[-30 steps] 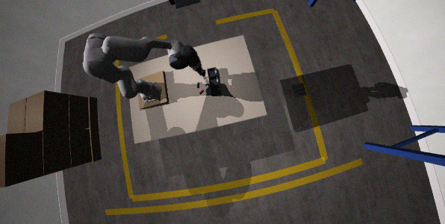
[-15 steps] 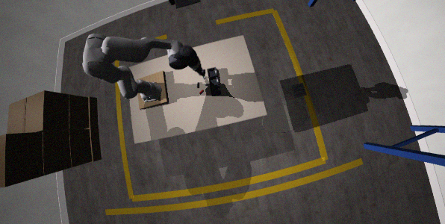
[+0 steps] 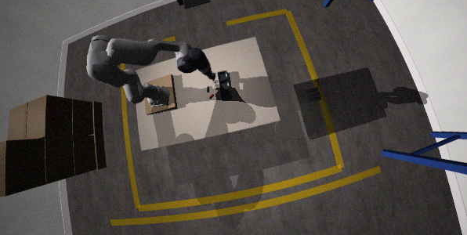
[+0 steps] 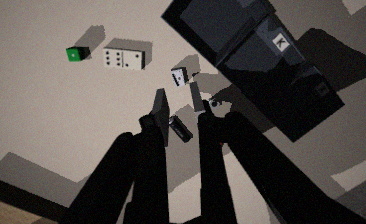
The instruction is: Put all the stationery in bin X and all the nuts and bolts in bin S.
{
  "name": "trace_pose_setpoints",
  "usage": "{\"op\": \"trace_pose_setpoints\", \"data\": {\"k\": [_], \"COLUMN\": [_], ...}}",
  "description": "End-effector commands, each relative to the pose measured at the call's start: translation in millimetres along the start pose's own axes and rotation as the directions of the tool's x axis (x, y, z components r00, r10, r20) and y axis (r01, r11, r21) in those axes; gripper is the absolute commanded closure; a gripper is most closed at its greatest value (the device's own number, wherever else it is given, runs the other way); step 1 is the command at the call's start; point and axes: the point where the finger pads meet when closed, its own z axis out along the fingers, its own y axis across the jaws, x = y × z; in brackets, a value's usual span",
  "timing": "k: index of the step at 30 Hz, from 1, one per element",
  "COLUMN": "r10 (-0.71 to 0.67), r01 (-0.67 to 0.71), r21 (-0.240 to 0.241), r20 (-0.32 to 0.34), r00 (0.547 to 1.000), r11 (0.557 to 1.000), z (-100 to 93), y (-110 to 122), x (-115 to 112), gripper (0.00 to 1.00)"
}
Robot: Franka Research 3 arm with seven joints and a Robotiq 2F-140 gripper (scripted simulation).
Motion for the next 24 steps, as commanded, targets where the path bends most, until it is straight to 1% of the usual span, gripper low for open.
{"op": "trace_pose_setpoints", "data": {"k": [1,7,16,18,24], "r10": [-0.005,-0.005,-0.005,-0.005,-0.005], "r01": [0.005,0.005,0.005,0.005,0.005], "r21": [0.000,0.000,0.000,0.000,0.000], "r20": [-0.003,-0.003,-0.003,-0.003,-0.003], "r00": [1.000,1.000,1.000,1.000,1.000], "r11": [1.000,1.000,1.000,1.000,1.000], "z": [-0.3,-0.3,35.7,35.7,58.7], "y": [-1,-1,0,0,2], "x": [1,1,1,1,3], "gripper": [0.82,0.82,0.82,0.82,0.82]}}
